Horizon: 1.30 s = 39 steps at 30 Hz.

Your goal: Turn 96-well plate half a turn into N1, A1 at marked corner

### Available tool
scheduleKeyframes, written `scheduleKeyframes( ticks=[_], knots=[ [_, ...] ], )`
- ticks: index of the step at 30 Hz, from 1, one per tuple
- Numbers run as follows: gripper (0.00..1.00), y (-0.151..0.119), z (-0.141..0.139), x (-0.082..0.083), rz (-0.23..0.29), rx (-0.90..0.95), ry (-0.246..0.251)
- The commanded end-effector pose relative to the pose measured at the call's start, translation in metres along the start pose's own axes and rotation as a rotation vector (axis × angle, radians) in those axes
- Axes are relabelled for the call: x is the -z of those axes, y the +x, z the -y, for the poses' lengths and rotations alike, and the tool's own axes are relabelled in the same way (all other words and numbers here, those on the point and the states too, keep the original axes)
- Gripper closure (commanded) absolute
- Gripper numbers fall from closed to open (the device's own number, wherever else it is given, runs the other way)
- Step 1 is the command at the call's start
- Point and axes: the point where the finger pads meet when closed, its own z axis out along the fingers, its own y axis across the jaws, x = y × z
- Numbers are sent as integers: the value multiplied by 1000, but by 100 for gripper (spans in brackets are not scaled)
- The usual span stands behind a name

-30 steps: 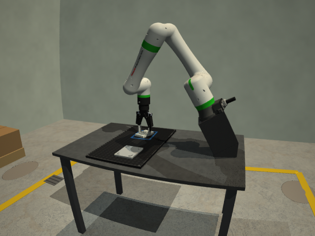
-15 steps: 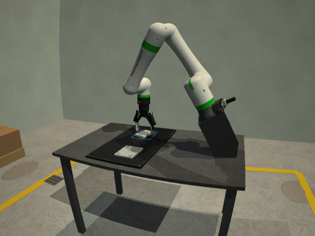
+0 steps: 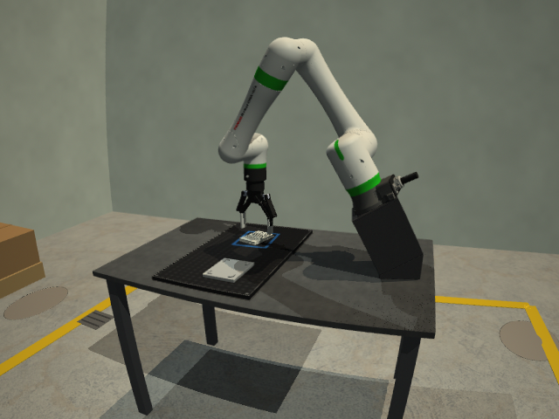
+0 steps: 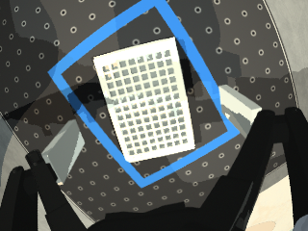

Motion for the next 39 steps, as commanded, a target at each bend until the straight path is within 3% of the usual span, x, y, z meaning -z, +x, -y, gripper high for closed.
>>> scheduleKeyframes(
  ticks=[1, 14, 27, 39],
  knots=[
    [0, 0, 0, 7, 0, 0, 0],
    [0, 0, 0, 42, 0, 0, 0],
    [0, 0, 0, 42, 0, 0, 0],
    [0, 0, 0, 42, 0, -333, 0]
  ],
)
